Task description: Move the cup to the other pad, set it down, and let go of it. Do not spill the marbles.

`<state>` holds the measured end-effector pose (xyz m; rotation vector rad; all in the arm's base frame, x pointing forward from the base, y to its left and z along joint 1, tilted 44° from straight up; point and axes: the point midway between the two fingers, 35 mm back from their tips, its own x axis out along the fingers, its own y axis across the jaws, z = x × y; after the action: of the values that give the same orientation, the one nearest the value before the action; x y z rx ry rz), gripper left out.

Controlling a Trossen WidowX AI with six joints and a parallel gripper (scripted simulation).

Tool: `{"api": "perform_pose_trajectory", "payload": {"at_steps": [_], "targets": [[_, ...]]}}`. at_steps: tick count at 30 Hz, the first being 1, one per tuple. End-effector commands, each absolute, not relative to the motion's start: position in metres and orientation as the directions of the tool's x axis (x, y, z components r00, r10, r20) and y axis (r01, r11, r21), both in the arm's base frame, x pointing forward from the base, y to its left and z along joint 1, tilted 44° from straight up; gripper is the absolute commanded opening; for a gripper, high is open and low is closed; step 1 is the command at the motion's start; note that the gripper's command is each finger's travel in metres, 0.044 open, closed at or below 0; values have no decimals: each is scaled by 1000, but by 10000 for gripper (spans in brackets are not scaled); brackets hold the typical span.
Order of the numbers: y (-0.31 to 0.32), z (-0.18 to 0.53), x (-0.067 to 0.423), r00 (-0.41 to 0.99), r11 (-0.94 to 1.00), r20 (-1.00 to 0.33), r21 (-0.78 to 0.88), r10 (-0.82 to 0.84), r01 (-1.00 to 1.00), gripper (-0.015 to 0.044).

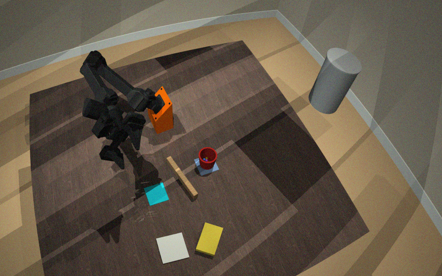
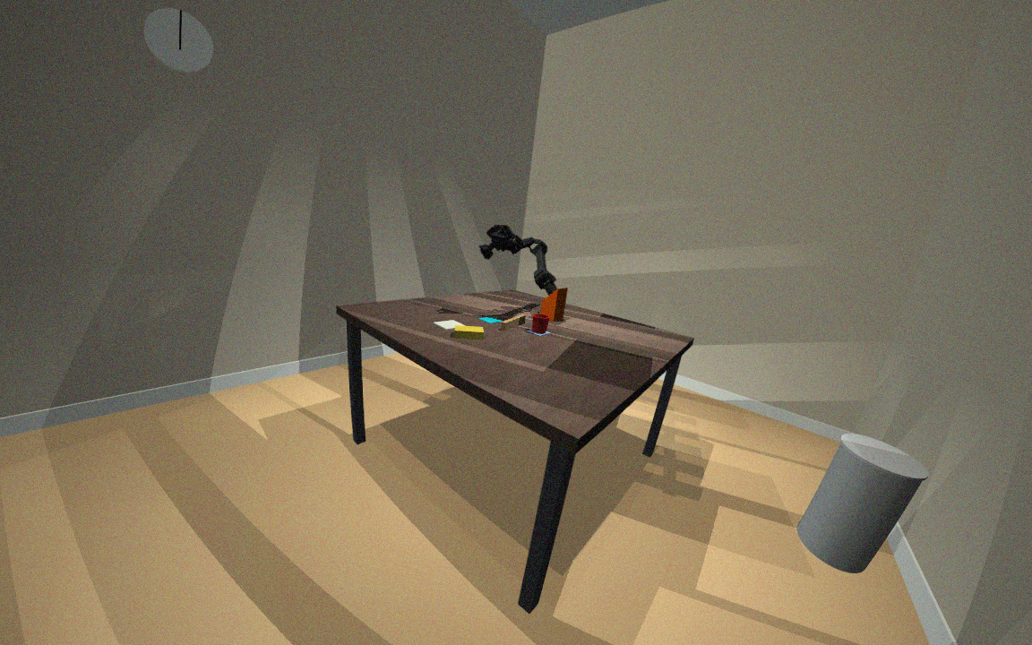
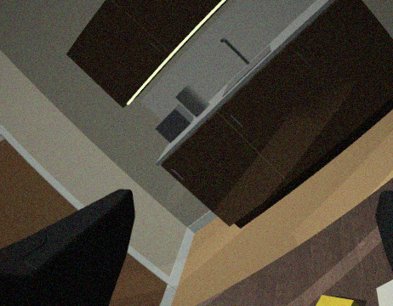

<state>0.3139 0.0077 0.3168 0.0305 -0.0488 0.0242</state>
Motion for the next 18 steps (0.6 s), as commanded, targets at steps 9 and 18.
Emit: {"api": "perform_pose_trajectory", "payload": {"at_steps": [9,18], "targets": [[39,190,359,876,902,-482,373,-10,216,164],[68,50,336,453,684,-867,204,-206,701,148]]}}
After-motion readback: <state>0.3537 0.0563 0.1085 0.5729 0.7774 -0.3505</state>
